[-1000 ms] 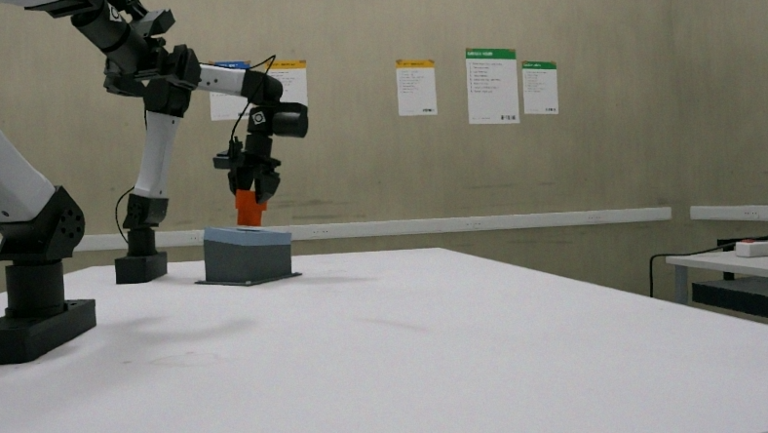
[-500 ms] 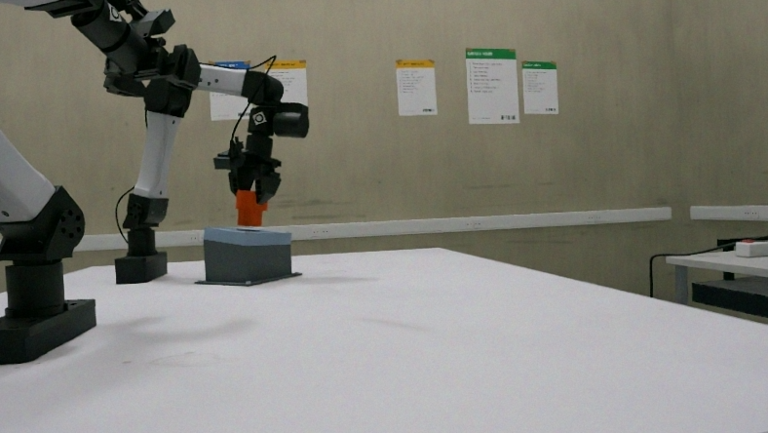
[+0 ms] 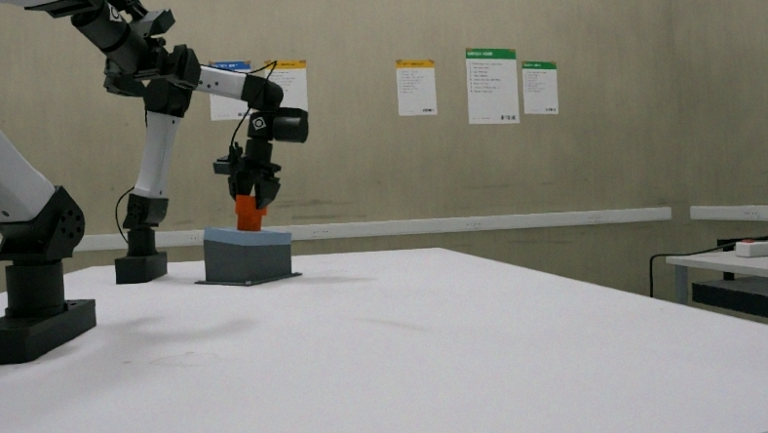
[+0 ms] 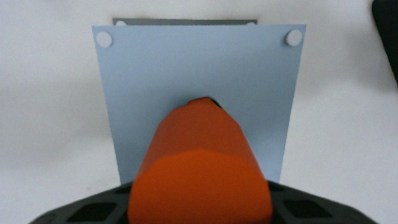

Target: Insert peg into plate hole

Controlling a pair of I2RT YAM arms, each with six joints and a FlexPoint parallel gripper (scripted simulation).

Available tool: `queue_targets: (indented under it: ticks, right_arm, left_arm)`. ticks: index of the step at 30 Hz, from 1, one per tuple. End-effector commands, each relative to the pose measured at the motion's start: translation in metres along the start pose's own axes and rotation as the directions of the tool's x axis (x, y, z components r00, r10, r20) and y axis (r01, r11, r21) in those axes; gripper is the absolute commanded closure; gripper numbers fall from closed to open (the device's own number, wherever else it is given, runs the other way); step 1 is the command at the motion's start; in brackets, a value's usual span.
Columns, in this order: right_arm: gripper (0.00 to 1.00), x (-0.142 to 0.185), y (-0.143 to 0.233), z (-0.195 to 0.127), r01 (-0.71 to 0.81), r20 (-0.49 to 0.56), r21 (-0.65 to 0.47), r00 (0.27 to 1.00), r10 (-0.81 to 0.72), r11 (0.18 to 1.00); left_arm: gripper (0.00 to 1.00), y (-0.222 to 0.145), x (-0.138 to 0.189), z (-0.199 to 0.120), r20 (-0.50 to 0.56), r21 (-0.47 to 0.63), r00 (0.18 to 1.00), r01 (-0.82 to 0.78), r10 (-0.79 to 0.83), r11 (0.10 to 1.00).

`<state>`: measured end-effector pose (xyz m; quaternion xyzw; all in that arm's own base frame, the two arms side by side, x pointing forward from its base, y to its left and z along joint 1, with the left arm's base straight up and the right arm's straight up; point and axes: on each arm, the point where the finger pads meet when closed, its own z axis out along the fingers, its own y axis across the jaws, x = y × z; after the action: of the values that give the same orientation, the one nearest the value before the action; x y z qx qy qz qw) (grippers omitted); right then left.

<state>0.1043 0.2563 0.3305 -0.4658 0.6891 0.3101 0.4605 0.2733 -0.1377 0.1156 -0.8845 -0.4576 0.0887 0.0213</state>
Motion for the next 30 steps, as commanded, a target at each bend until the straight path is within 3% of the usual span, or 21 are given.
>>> queue_targets:
  ticks: [1,20,25,30]
  right_arm:
    - [0.00,-0.022,-0.001,-0.012,-0.009,0.064,0.008,0.998,0.009,1.000]
    - [0.00,-0.022,-0.001,-0.012,-0.009,0.064,0.008,0.998,0.009,1.000]
    - [0.00,-0.022,-0.001,-0.012,-0.009,0.064,0.008,0.998,0.009,1.000]
    - [0.00,-0.022,-0.001,-0.012,-0.009,0.064,0.008,0.998,0.009,1.000]
  left_arm:
    - [0.66,0.000,-0.003,-0.009,-0.001,-0.054,1.000,-0.003,0.003,0.999]
    - [0.66,0.000,-0.003,-0.007,0.013,0.009,1.000,-0.003,0.002,1.000]
    - [0.66,0.001,-0.004,-0.018,-0.011,-0.050,1.000,-0.012,0.012,0.999]
    - [0.66,-0.001,-0.003,-0.010,-0.003,-0.020,1.000,-0.008,0.008,1.000]
